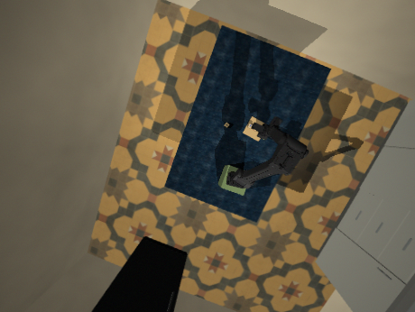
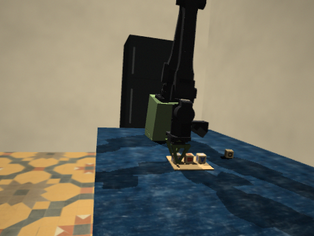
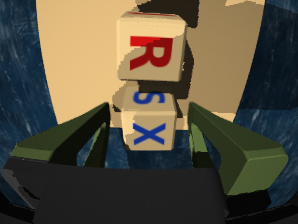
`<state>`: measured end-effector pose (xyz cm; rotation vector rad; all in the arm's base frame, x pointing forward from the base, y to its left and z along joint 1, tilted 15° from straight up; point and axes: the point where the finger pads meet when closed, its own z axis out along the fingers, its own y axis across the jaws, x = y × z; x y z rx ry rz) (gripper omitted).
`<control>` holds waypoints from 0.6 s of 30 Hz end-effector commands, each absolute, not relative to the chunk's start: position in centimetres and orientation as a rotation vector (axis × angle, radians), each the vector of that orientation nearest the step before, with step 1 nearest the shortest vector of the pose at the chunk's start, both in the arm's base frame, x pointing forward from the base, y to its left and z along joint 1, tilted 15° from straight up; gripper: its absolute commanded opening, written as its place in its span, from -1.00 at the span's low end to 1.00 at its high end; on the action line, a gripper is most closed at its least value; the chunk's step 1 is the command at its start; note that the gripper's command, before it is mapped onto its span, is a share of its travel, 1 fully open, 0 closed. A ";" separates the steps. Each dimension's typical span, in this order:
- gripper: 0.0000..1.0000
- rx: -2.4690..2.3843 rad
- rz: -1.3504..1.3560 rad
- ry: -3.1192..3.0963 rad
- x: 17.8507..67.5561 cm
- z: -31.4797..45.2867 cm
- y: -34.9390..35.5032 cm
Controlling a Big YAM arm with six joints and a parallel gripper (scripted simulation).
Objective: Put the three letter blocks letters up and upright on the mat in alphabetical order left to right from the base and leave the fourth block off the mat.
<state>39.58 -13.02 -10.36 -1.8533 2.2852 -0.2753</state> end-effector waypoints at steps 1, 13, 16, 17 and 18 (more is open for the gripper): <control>0.13 -1.864 -0.254 2.288 39.5 -10.8 -12.4; 0.13 -1.856 -0.285 2.275 39.6 -8.8 -12.6; 0.13 -1.856 -0.283 2.276 39.4 -8.4 -12.7; 0.13 -1.856 -0.285 2.276 39.4 -8.3 -12.7; 0.13 -1.855 -0.285 2.276 39.3 -8.1 -12.8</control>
